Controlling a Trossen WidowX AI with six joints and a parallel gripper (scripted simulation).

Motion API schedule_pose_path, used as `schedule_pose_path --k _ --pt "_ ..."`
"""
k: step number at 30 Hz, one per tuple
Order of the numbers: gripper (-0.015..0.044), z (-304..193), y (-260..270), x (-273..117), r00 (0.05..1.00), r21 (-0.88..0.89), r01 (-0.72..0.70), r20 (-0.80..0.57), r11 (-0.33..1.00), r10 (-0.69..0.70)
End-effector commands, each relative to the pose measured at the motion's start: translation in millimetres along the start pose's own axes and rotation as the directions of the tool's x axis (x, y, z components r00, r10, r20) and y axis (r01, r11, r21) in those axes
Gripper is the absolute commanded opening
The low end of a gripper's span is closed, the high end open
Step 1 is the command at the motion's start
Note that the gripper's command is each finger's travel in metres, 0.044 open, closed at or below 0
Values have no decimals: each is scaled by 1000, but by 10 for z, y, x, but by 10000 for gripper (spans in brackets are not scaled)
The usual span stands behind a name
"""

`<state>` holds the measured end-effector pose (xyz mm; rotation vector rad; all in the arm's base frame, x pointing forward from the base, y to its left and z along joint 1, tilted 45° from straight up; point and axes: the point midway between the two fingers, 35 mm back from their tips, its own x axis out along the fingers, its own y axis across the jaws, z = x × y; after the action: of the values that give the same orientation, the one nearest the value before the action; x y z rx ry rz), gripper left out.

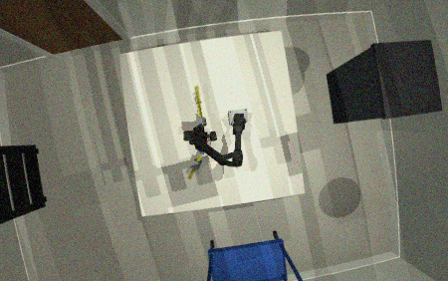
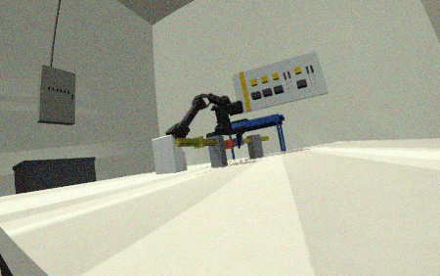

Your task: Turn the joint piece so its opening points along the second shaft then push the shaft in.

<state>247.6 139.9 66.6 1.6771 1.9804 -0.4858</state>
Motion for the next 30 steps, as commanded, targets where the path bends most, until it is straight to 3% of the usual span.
schedule_pose_path --k 1,4,14,30 --pt "440 -5 -11 74 1000 6 1 -4 1000 -1" --pt "440 -7 -12 96 1000 6 1 -5 1000 -1" --pt "182 -7 -12 96 1000 6 1 -5 1000 -1" --pt "182 -7 -12 96 1000 6 1 -5 1000 -1"
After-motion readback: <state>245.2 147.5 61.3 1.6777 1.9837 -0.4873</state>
